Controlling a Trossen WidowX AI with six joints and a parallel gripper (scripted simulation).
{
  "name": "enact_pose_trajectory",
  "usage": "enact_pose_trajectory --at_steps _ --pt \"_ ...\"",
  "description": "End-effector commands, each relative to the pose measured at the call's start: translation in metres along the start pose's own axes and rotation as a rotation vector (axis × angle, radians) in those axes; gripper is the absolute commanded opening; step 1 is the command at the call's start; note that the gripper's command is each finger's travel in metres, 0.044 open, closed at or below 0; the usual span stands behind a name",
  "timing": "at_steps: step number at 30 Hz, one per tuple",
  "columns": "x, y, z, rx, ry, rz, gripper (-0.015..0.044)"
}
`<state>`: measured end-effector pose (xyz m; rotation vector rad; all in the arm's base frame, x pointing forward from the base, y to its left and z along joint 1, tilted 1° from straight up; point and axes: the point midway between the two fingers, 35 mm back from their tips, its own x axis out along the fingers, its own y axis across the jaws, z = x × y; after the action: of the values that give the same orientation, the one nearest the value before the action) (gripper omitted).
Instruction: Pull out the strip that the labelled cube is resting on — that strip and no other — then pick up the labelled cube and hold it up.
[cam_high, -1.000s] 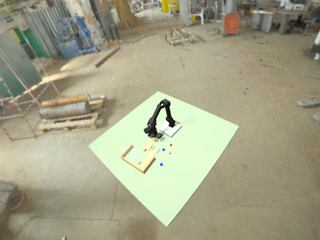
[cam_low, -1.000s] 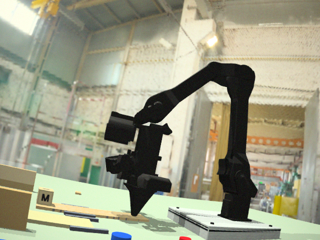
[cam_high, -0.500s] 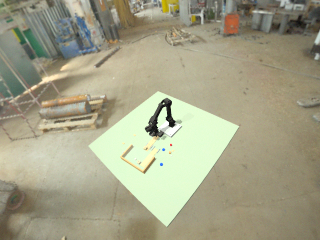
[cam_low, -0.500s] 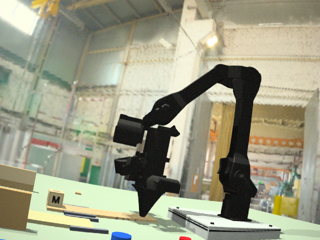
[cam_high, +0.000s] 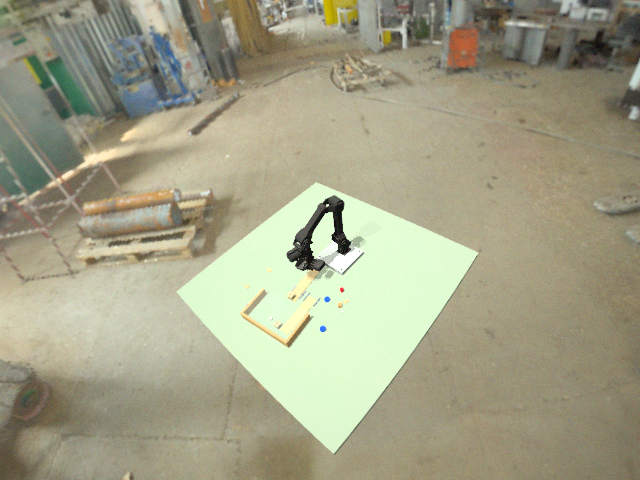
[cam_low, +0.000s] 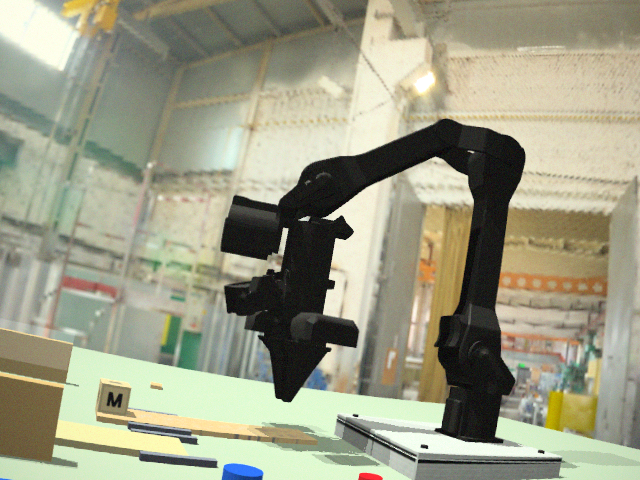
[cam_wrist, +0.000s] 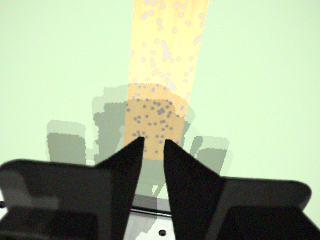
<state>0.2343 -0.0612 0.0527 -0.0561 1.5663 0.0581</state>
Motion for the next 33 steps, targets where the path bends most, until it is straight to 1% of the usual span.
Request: enact_pose_trajectory --at_steps 1,12,33 --pt "-0.002 0.000 0.016 -0.027 -0.004 -0.003 0.0157" --pt "-0.006 0.000 0.057 -0.027 -0.007 -0.003 0.0440" --pt "-0.017 -0.004 0.134 -0.027 -0.014 -0.003 0.0440"
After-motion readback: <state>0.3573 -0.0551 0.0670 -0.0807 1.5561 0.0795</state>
